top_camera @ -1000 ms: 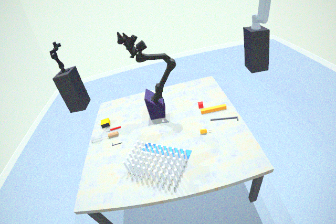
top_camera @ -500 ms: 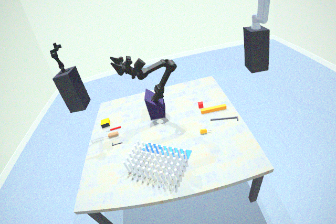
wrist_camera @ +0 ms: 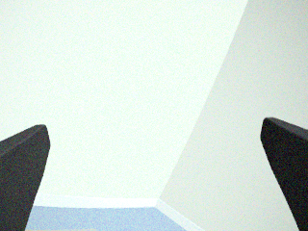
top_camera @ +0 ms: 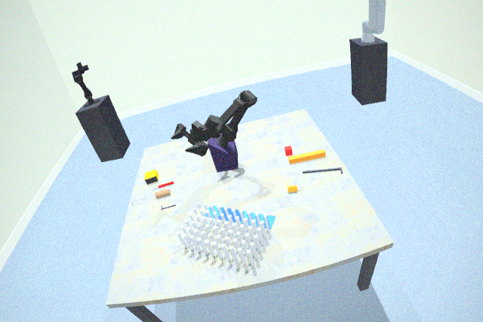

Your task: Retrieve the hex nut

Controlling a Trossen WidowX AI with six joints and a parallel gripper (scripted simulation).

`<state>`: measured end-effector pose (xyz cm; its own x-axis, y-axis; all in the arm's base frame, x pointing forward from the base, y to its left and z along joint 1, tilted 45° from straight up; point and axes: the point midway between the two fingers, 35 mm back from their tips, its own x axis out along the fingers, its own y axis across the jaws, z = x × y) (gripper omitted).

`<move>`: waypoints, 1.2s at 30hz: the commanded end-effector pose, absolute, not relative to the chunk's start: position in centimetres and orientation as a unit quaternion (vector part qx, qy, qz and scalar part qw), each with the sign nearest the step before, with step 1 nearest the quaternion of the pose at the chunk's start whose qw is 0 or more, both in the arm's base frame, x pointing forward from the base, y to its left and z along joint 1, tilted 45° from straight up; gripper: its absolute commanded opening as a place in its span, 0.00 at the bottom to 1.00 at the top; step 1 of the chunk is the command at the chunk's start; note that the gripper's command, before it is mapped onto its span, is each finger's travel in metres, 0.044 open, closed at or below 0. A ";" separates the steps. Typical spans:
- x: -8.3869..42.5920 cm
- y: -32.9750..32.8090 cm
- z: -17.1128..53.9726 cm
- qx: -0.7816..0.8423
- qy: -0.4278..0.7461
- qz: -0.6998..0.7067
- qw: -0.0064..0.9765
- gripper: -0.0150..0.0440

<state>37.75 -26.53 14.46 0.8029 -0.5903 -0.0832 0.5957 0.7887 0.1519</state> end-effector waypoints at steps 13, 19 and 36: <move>39.3 -1.5 5.0 0.153 0.165 0.030 0.974 1.00; 38.6 0.6 4.3 0.157 0.181 0.061 0.969 1.00; 38.6 0.6 4.3 0.157 0.181 0.061 0.969 1.00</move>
